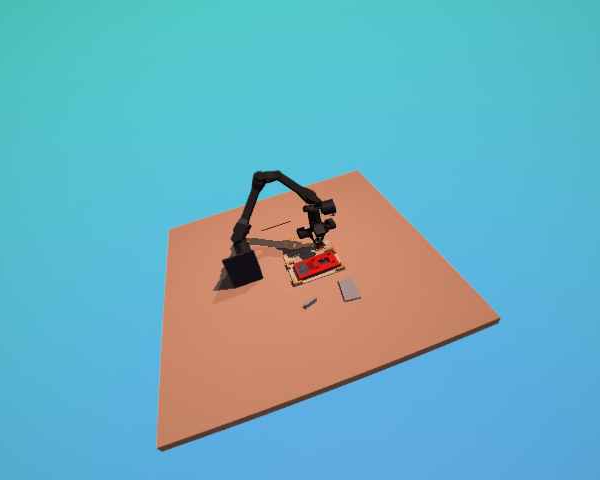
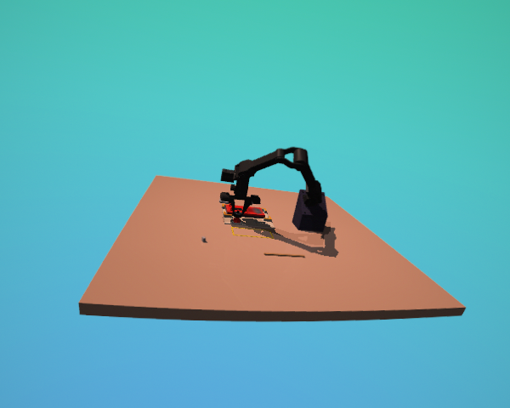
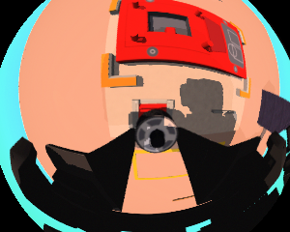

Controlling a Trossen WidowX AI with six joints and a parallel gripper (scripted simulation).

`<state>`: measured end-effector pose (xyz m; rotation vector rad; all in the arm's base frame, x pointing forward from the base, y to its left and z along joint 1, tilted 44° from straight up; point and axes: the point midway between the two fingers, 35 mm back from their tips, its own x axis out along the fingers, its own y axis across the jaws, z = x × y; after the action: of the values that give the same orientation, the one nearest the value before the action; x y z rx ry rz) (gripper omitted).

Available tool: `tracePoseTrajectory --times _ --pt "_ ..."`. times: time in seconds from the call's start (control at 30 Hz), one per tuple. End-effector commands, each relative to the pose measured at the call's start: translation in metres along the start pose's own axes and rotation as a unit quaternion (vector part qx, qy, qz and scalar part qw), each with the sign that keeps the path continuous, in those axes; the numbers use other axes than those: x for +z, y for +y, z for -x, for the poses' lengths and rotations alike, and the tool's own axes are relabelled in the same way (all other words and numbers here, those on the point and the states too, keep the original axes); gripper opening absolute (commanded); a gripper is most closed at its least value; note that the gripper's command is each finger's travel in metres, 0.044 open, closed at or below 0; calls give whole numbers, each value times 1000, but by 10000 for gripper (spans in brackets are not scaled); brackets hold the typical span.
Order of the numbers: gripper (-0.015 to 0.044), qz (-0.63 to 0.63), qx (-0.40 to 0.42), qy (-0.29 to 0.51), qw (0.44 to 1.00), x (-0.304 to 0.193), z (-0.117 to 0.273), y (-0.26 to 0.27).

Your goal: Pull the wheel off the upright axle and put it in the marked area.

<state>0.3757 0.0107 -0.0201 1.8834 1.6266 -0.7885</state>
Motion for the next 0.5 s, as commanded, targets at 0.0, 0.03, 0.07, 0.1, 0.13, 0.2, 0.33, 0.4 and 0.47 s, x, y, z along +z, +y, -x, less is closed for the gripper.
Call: tracePoseTrajectory --times 0.0,0.03,0.07,0.1,0.13,0.2,0.33,0.4,0.47 --pt "0 -9 5 1 1000 3 11 0" --pt "0 -9 6 1 1000 3 11 0" --pt "0 -9 6 1 1000 3 12 0" --pt "0 -9 6 1 1000 3 12 0" --pt "0 -9 6 1 1000 3 12 0" --pt "0 -9 6 1 1000 3 13 0" --pt "0 -9 6 1 1000 3 14 0" --pt "0 -9 6 1 1000 3 15 0" --pt "0 -9 6 1 1000 3 16 0"
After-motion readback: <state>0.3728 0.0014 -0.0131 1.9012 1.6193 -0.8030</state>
